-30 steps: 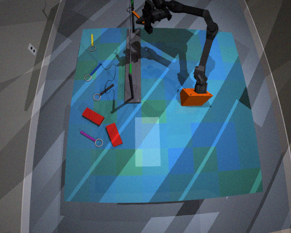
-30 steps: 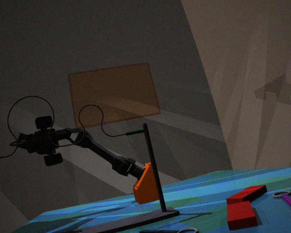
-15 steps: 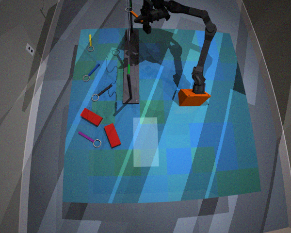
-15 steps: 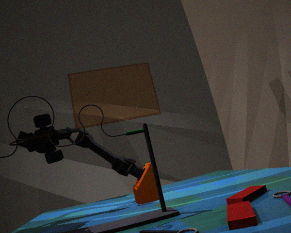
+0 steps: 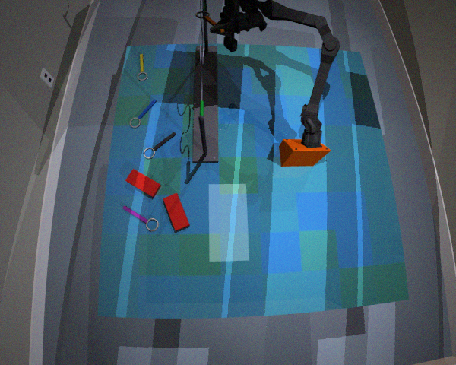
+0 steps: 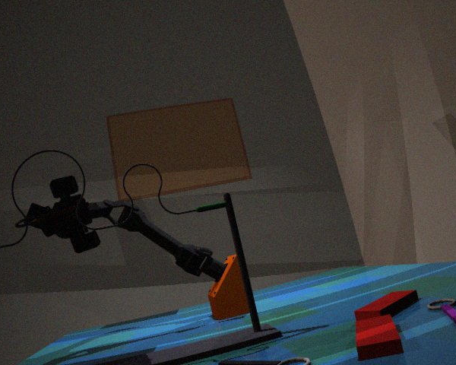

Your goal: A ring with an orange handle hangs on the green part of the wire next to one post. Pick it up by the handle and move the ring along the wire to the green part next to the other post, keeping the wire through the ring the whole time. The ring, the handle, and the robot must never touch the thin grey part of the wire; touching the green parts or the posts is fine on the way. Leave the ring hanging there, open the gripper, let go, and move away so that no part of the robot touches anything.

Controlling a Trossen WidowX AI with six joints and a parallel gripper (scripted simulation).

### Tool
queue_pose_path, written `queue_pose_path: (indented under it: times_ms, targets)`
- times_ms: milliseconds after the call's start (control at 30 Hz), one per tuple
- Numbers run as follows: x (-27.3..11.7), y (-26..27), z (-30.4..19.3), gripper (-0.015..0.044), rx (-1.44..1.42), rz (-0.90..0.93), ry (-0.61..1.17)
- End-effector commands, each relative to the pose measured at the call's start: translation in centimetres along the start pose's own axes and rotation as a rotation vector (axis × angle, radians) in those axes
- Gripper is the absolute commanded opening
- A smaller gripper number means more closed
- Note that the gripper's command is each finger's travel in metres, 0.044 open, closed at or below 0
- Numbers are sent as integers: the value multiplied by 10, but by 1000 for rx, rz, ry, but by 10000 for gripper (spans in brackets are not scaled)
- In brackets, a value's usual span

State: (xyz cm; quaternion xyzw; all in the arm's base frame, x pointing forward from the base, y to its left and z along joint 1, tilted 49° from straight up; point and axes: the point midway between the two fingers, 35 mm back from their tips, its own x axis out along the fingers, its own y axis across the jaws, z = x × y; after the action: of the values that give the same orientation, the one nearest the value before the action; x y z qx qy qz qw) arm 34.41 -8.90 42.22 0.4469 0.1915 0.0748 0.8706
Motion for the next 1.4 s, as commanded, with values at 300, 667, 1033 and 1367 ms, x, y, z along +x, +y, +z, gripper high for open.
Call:
queue_pose_path:
  times_ms: [300, 667, 1033, 1367]
  targets:
    - [-3, 13, 0, -150, 28, 32, -2]
    - [-3, 19, 0, -150, 60, 46, -2]
    - [-3, 24, 1, -150, 87, 58, -1]
    - [-3, 29, 1, -150, 114, 70, 0]
